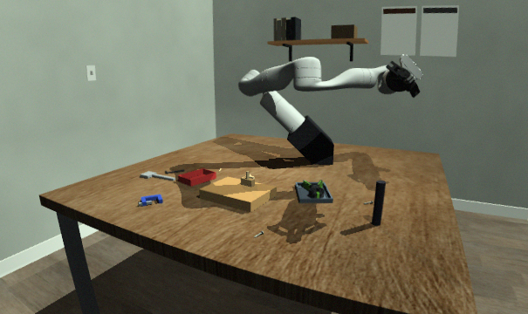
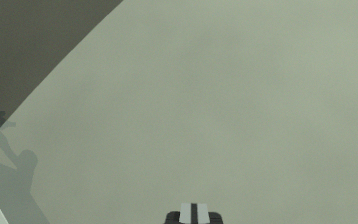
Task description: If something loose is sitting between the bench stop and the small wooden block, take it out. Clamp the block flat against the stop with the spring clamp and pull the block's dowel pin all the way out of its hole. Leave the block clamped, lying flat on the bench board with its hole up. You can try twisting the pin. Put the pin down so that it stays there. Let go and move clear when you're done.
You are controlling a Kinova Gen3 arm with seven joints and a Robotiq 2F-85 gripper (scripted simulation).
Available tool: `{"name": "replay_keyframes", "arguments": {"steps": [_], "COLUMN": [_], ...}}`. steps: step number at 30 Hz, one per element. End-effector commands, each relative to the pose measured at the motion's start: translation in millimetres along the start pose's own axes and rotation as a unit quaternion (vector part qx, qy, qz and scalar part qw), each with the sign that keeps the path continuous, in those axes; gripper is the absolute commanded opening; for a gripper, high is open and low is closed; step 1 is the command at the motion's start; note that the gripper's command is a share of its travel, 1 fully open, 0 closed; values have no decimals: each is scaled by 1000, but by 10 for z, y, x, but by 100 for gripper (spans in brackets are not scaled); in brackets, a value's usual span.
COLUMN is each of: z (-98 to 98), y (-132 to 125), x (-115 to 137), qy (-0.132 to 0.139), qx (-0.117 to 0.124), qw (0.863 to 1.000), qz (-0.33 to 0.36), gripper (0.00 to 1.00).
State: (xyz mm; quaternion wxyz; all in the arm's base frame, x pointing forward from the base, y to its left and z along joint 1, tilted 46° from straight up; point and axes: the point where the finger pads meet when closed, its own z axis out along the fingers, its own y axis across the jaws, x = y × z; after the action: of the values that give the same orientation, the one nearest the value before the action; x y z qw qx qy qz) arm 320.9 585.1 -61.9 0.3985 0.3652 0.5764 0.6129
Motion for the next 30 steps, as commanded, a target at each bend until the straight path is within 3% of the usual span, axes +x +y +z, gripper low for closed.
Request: {"name": "replay_keyframes", "arguments": {"steps": [1,22,30], "z": [38,305,453], "y": [19,79,120], "x": [-27,-324,-524], "qy": [-5,-44,-66], "qx": [3,34,57], "qw": [1000,995,988], "qz": [-9,-83,-129], "gripper": [10,10,10]}}
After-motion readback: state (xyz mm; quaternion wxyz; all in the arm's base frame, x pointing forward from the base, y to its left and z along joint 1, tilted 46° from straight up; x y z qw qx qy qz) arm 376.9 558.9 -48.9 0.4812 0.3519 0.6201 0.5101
